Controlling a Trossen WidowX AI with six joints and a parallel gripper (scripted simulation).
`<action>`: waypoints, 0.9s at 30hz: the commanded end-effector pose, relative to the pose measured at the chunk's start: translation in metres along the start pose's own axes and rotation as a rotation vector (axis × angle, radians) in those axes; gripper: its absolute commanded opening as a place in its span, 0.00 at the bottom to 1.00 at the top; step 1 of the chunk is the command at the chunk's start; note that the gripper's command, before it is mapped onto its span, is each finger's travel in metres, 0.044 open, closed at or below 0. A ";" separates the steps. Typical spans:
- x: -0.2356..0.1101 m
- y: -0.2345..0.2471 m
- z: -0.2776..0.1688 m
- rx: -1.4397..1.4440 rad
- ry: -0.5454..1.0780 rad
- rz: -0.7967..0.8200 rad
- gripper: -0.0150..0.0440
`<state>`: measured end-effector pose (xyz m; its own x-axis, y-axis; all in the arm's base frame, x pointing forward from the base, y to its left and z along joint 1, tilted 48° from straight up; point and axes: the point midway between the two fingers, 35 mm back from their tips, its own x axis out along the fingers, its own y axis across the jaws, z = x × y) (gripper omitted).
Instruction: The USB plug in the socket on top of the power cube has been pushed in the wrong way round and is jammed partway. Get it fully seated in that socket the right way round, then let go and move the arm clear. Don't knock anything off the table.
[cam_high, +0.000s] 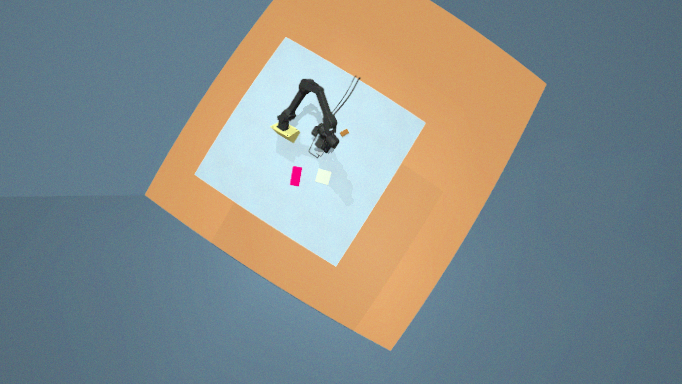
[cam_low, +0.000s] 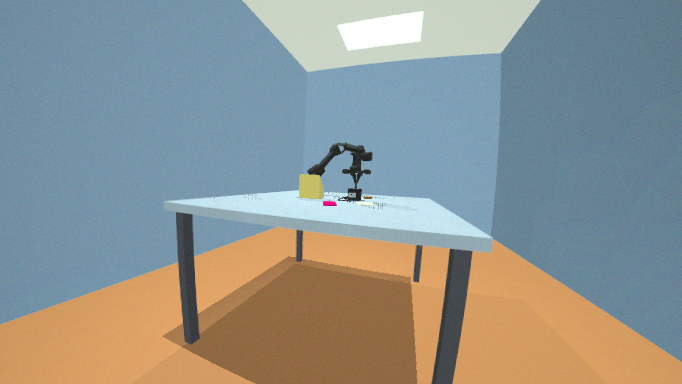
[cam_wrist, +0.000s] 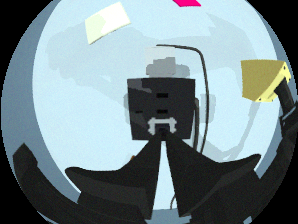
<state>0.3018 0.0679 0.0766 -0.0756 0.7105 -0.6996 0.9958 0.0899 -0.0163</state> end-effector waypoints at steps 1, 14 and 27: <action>0.003 -0.001 -0.001 0.002 0.007 -0.004 0.25; 0.000 0.000 0.000 0.000 0.000 0.000 0.42; 0.000 0.000 0.000 0.000 0.000 0.000 0.42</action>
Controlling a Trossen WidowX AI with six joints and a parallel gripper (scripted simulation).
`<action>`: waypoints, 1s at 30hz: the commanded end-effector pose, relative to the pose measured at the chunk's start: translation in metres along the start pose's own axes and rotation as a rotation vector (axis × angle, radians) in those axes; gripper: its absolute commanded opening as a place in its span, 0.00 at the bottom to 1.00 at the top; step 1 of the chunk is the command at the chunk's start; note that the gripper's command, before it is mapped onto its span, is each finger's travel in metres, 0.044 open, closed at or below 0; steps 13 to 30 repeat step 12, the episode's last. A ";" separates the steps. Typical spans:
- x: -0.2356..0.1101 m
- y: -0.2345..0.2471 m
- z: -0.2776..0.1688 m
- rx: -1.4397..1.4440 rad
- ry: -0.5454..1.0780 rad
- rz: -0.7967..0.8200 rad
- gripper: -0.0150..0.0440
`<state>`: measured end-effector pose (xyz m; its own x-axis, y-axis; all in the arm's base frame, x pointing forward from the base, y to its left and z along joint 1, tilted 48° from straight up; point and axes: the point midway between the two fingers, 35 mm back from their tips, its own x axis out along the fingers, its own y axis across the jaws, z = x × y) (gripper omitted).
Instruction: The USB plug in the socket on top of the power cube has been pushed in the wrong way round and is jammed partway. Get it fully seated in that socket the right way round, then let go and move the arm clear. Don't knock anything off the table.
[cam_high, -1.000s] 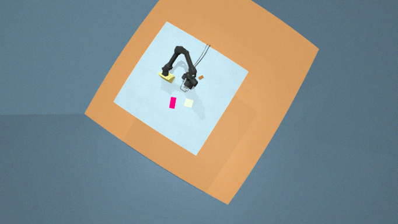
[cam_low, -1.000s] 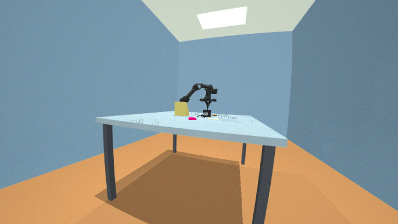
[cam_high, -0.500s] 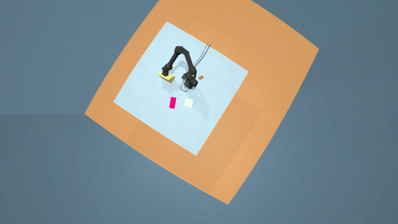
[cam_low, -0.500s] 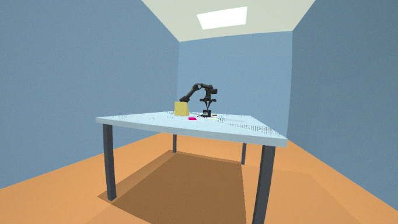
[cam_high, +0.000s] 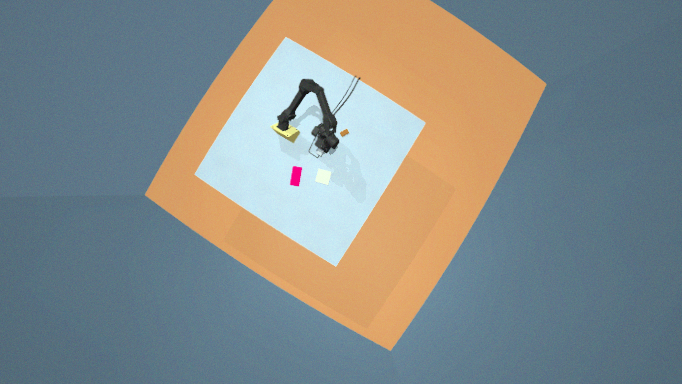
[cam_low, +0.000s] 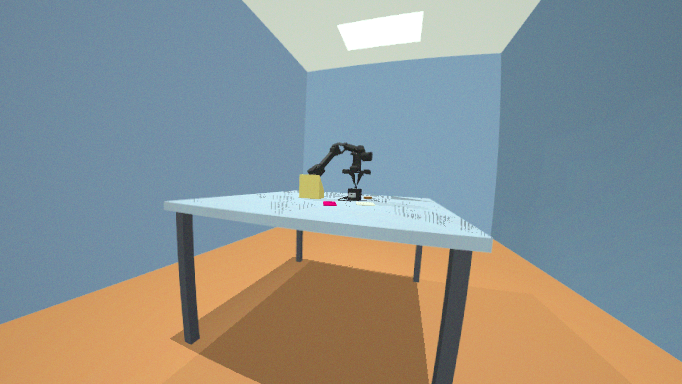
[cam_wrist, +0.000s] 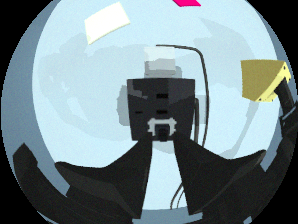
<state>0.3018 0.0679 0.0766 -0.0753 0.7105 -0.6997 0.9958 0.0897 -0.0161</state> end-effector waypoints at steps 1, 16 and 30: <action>0.000 0.000 0.000 0.000 0.000 0.000 0.42; -0.011 0.000 0.001 0.000 0.000 0.000 0.42; -0.011 0.000 0.001 0.000 0.000 0.000 0.42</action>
